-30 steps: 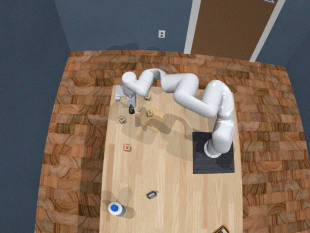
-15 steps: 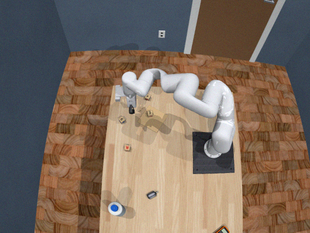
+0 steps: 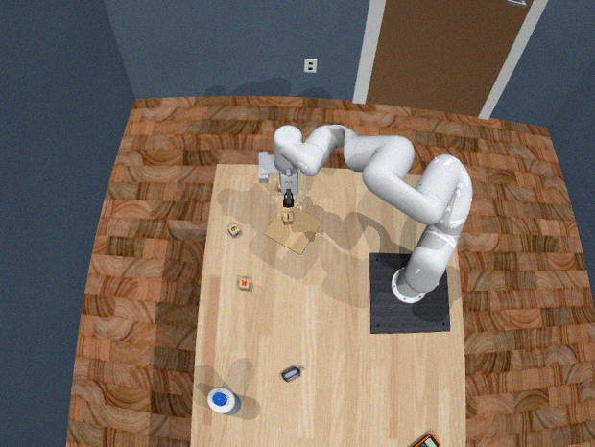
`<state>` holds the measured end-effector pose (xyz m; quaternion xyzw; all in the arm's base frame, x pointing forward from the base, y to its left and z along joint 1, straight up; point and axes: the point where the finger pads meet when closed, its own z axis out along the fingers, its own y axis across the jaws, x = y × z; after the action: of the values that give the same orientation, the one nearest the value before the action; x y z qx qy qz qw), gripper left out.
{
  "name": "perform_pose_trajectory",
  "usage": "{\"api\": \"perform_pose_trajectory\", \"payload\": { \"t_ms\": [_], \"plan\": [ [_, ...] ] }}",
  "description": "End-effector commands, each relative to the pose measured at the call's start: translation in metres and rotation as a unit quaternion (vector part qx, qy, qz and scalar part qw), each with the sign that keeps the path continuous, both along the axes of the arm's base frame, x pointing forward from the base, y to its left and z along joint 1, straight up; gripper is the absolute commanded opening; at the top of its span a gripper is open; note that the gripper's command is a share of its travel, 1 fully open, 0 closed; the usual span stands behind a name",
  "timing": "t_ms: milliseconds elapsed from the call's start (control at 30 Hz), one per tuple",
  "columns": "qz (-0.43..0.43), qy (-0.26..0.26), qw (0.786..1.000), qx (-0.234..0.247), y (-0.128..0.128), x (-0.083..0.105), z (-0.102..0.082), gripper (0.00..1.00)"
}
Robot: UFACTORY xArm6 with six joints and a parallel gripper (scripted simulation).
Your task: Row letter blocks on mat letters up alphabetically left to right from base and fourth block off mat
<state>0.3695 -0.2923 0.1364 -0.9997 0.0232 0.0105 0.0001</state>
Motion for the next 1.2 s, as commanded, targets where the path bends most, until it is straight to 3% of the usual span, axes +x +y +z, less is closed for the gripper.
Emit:
{"api": "perform_pose_trajectory", "payload": {
  "t_ms": [0,100,1167],
  "plan": [
    [0.001,-0.009,1.0,-0.004,-0.004,-0.048,0.004,1.0],
    [0.001,-0.009,1.0,-0.004,-0.003,-0.066,0.003,1.0],
    [0.001,-0.009,1.0,-0.004,-0.003,-0.066,0.003,1.0]
  ]
}}
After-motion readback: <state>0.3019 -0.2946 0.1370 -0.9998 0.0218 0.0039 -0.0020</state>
